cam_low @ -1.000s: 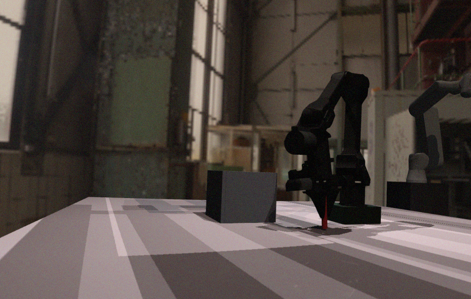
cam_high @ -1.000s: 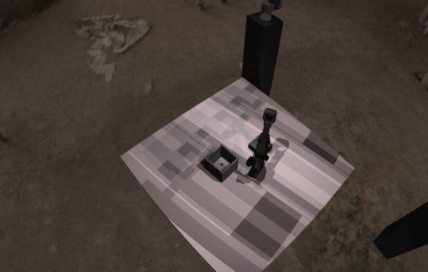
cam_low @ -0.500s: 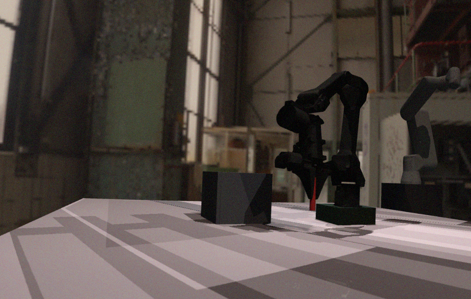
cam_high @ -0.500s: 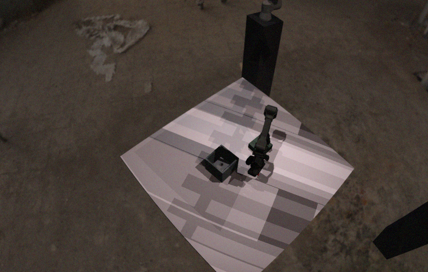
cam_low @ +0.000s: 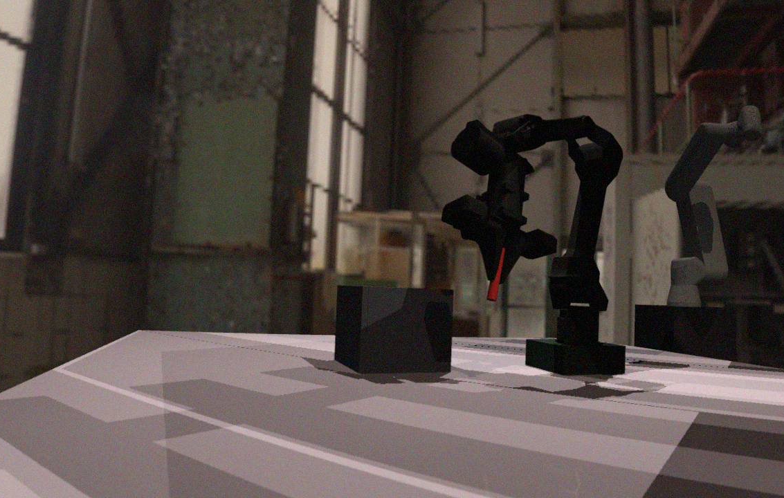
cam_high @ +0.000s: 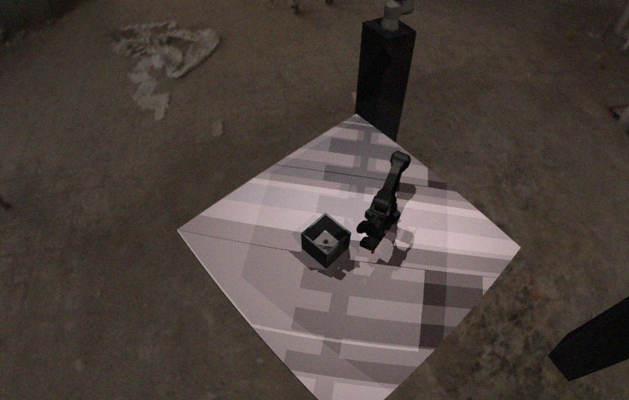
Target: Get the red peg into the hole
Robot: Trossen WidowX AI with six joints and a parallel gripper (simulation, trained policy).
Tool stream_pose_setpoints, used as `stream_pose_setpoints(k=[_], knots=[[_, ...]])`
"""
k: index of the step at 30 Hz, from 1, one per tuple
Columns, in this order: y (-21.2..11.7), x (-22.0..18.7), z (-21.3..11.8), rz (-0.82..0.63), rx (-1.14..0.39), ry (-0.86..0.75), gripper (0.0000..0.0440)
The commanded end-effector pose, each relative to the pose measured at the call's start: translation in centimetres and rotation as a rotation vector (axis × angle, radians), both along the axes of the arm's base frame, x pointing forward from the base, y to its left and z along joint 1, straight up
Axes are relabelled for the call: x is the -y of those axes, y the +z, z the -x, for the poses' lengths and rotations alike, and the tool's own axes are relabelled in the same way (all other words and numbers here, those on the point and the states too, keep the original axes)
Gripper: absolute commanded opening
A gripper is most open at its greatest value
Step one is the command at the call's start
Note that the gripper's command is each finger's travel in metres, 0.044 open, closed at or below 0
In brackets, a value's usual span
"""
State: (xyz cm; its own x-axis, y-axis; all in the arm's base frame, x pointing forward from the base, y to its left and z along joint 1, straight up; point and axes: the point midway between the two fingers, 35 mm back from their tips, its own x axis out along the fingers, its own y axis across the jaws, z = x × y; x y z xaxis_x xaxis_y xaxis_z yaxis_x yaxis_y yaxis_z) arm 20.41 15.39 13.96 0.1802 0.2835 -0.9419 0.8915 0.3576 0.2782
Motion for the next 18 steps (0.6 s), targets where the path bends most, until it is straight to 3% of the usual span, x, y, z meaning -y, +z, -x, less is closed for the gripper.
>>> stream_pose_setpoints(k=[1,18], knots=[[1.3,0.8,-0.7,0.009,0.038,-0.006,0.0000],[4.3,6.7,-4.0,0.117,0.111,-0.094,0.0000]])
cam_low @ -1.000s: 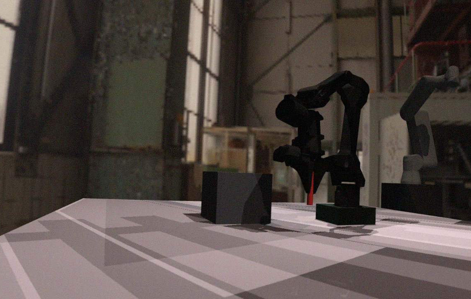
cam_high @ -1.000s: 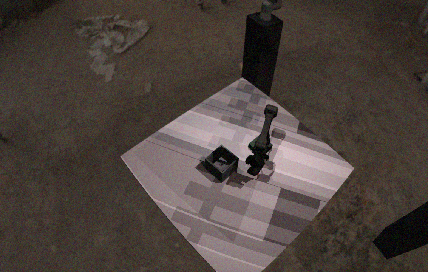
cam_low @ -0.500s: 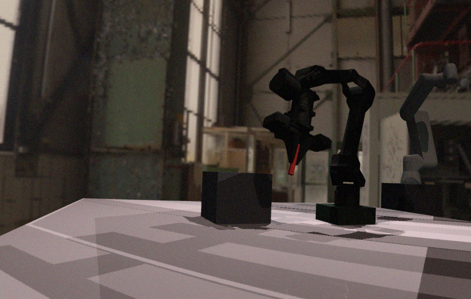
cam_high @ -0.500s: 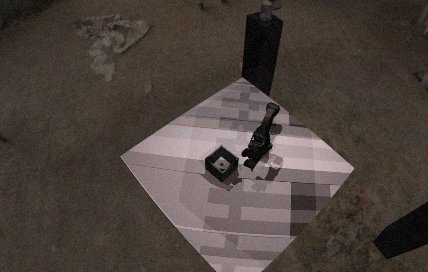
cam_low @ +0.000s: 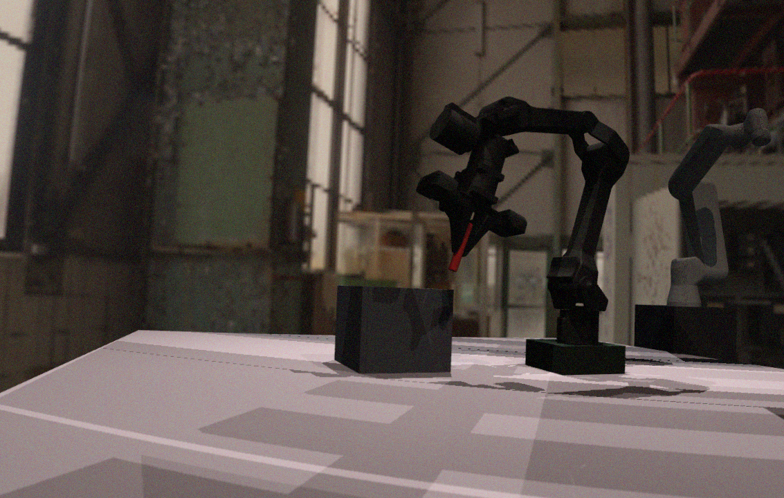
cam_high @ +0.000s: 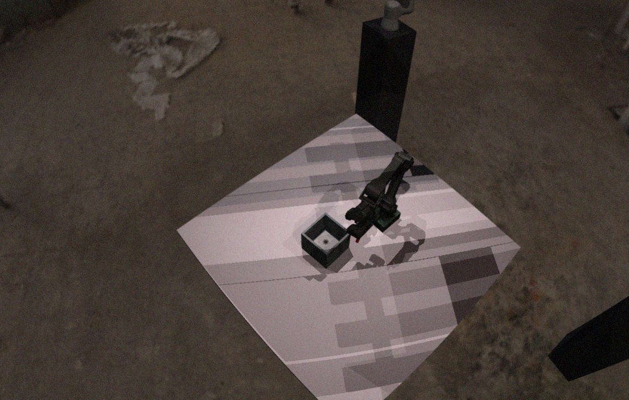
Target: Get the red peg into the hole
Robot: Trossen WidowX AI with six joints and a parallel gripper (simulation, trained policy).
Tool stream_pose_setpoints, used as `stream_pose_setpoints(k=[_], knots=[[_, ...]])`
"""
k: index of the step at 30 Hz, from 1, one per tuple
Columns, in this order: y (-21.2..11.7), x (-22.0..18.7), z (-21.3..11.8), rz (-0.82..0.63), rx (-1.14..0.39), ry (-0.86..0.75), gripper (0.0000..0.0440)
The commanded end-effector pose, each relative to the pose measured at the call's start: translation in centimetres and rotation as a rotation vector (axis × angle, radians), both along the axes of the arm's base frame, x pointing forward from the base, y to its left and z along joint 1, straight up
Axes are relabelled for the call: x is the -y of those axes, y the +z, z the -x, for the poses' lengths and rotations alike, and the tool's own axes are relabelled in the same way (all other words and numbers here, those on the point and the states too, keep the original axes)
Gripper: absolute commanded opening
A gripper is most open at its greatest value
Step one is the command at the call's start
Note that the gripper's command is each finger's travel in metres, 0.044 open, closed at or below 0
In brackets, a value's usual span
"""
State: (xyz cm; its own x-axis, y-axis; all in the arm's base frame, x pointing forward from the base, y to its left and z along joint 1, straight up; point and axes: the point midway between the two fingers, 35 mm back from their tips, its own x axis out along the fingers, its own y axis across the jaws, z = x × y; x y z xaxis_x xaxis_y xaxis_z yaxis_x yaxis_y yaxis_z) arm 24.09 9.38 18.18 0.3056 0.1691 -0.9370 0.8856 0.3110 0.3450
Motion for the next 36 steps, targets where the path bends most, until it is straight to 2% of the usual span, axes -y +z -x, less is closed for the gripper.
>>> stream_pose_setpoints(k=[1,19,36], knots=[[0.1,1.0,-0.5,0.023,-0.003,-0.013,0.0000],[-0.3,6.0,-3.0,0.086,-0.061,-0.085,0.0000],[-2.1,9.5,-5.3,0.097,-0.125,-0.102,0.0000]])
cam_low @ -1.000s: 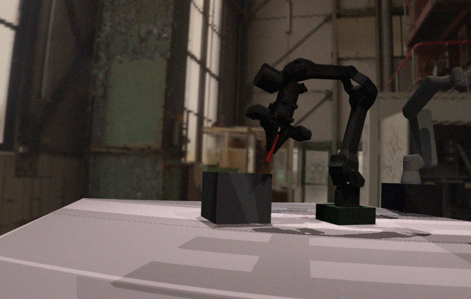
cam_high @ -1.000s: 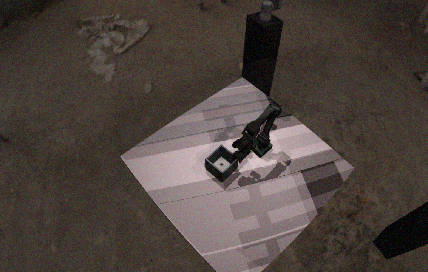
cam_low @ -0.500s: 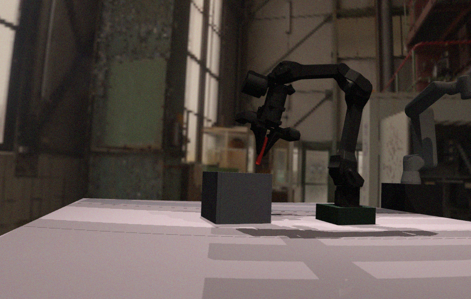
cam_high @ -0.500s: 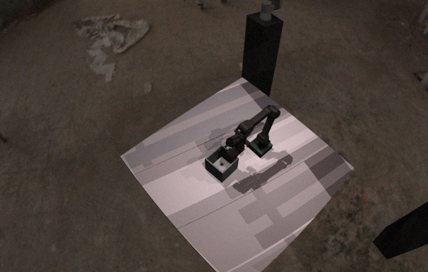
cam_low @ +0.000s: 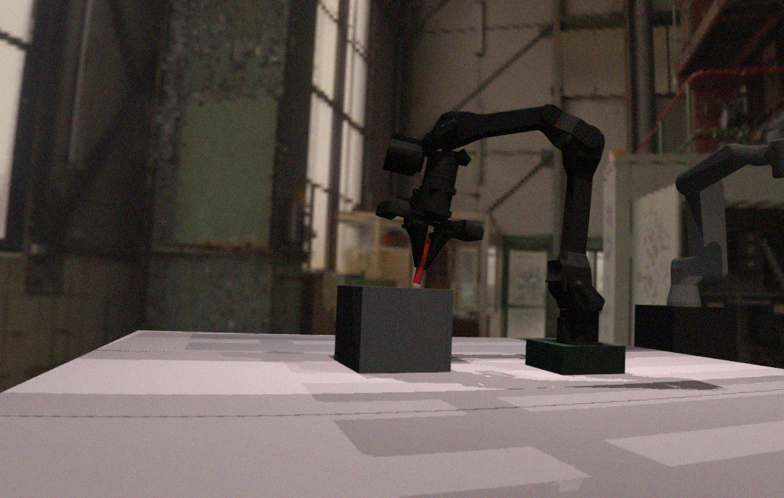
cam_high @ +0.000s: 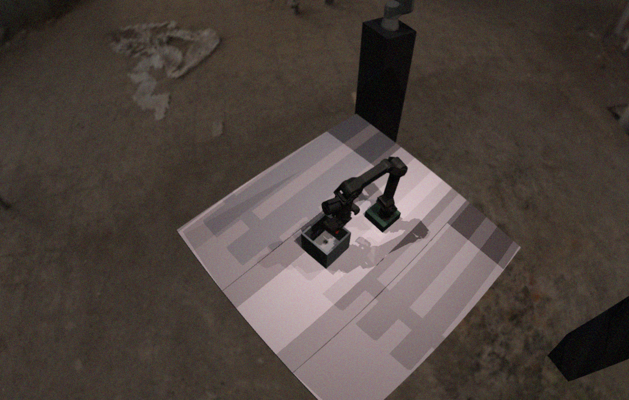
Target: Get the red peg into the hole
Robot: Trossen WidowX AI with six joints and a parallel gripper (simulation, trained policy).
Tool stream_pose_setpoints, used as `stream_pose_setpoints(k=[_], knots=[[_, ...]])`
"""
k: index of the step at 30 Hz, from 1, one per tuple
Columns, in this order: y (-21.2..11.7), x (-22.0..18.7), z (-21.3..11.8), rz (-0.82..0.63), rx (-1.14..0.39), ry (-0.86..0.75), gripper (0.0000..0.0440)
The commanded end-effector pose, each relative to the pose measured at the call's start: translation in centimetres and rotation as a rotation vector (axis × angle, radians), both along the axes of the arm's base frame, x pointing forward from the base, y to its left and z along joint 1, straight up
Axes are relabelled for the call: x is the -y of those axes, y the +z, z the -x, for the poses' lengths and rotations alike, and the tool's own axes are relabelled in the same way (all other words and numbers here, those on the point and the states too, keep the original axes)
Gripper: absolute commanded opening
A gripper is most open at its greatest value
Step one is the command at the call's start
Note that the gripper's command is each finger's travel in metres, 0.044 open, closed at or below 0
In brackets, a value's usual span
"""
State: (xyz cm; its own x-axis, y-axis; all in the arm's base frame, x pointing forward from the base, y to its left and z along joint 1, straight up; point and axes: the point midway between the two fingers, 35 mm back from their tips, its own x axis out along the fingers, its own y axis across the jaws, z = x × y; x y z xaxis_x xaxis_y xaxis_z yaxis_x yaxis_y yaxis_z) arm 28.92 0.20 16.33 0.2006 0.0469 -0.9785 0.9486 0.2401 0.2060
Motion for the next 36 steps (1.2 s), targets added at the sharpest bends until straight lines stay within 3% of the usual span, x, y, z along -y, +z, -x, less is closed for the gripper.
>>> stream_pose_setpoints(k=[1,36], knots=[[-0.5,0.5,-0.6,-0.002,-0.008,0.003,0.0000],[-9.4,2.4,-4.4,-0.034,-0.082,0.090,0.0000]])
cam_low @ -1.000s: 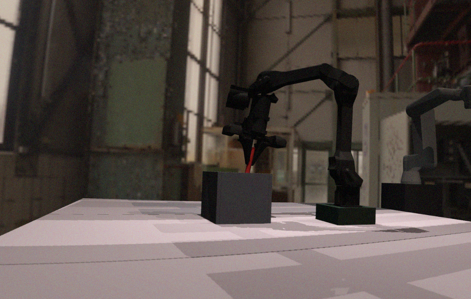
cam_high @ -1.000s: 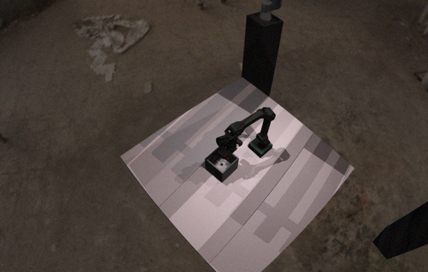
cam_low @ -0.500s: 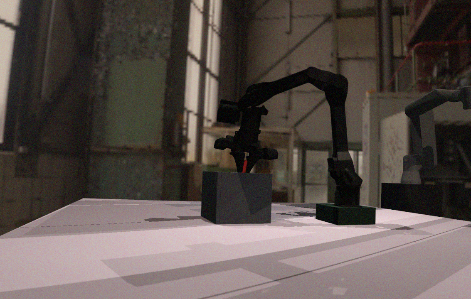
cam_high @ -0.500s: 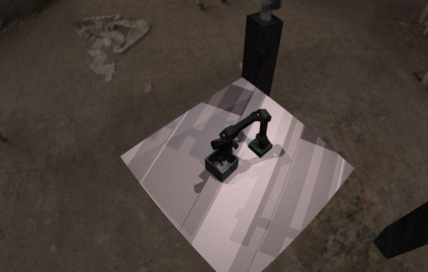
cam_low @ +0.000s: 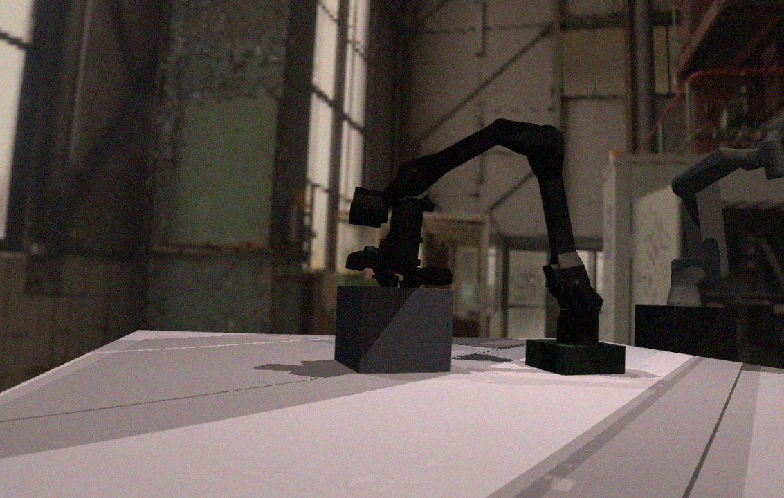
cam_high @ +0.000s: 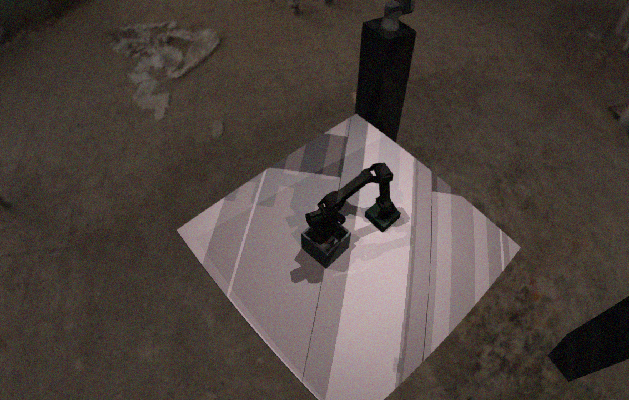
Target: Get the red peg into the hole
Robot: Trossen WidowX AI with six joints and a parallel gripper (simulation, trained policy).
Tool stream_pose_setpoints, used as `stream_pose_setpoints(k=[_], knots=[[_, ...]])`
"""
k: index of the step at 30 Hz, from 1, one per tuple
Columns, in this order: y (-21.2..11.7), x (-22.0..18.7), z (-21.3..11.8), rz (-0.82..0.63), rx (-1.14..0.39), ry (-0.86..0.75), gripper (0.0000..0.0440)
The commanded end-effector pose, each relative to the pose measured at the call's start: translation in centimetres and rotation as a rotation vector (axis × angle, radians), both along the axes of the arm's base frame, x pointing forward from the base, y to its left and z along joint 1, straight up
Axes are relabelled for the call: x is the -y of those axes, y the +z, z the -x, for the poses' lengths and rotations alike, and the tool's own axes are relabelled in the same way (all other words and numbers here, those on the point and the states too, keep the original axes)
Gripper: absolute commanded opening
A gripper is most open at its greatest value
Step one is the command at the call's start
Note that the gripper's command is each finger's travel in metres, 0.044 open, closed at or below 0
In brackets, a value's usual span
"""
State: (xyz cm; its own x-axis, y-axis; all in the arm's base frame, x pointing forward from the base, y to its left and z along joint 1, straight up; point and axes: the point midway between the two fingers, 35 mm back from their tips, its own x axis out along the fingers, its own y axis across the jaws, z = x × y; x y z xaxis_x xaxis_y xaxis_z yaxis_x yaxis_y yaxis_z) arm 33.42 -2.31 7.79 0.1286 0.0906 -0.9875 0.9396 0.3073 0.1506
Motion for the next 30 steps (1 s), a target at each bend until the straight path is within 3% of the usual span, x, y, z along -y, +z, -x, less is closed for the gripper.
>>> stream_pose_setpoints(k=[1,8,16,30], knots=[[-1.0,-0.1,0.1,0.000,-0.020,0.016,0.0005],[-1.9,0.1,-0.1,0.007,-0.044,0.039,0.0101],[-1.1,0.0,-0.5,-0.053,-0.056,0.031,0.0107],[3.2,0.4,-2.4,-0.203,0.008,0.007,0.0176]])
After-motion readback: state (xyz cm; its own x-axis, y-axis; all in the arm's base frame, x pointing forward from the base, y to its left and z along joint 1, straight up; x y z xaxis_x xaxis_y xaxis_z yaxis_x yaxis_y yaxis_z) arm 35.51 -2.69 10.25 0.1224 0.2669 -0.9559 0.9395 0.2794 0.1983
